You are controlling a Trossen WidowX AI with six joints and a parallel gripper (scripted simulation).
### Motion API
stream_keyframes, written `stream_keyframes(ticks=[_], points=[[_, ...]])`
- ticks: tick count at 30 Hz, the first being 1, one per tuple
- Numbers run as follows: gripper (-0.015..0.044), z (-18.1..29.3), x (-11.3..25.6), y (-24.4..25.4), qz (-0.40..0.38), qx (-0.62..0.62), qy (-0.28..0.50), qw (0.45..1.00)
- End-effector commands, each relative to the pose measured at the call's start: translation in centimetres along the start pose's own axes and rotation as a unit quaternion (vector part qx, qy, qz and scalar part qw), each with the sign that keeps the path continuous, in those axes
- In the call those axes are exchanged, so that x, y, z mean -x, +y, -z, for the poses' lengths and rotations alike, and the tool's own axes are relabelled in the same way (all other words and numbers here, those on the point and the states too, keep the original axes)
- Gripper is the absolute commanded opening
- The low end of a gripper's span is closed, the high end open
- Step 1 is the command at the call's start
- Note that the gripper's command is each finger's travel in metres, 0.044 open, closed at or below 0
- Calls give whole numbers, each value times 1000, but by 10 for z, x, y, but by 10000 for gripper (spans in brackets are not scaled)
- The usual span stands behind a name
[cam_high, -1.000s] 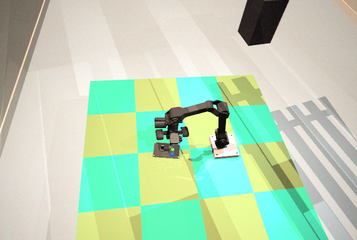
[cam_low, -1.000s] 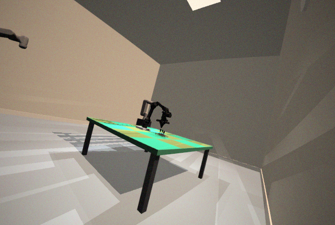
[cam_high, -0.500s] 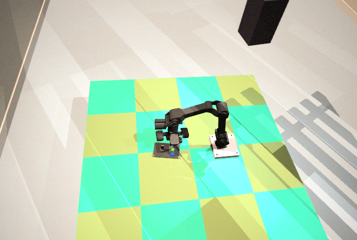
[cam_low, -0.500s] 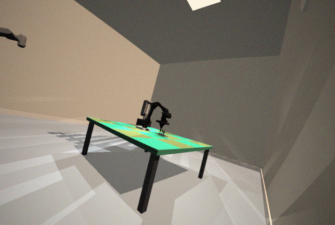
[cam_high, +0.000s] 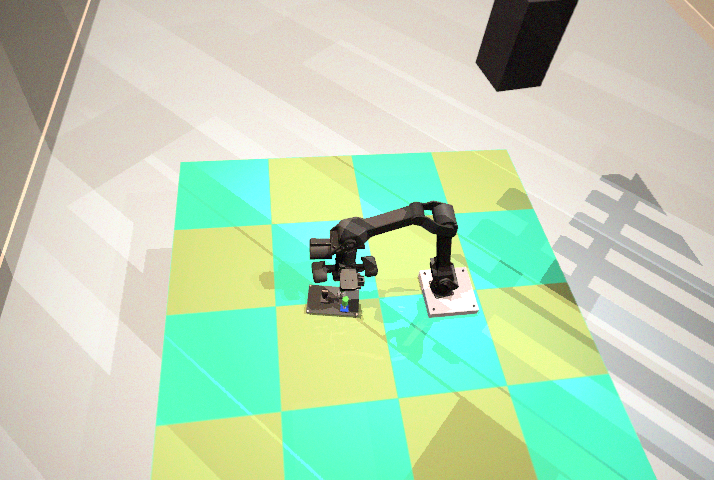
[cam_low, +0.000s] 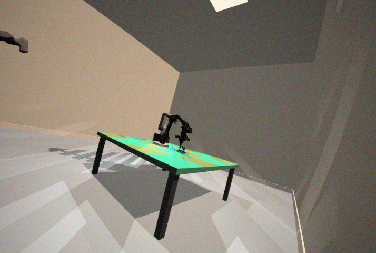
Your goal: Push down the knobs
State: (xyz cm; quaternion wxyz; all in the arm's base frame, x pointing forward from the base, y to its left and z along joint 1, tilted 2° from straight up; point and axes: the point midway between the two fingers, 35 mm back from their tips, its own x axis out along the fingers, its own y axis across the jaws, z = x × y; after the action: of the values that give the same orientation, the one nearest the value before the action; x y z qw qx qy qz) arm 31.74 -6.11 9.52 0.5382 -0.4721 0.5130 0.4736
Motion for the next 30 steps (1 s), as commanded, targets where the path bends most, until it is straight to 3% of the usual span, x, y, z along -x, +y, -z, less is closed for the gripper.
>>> stream_keyframes(ticks=[1, 30], points=[[0, 1, -2, 0, -1, 1, 2, 1000], [0, 1, -4, 0, -1, 1, 2, 1000]])
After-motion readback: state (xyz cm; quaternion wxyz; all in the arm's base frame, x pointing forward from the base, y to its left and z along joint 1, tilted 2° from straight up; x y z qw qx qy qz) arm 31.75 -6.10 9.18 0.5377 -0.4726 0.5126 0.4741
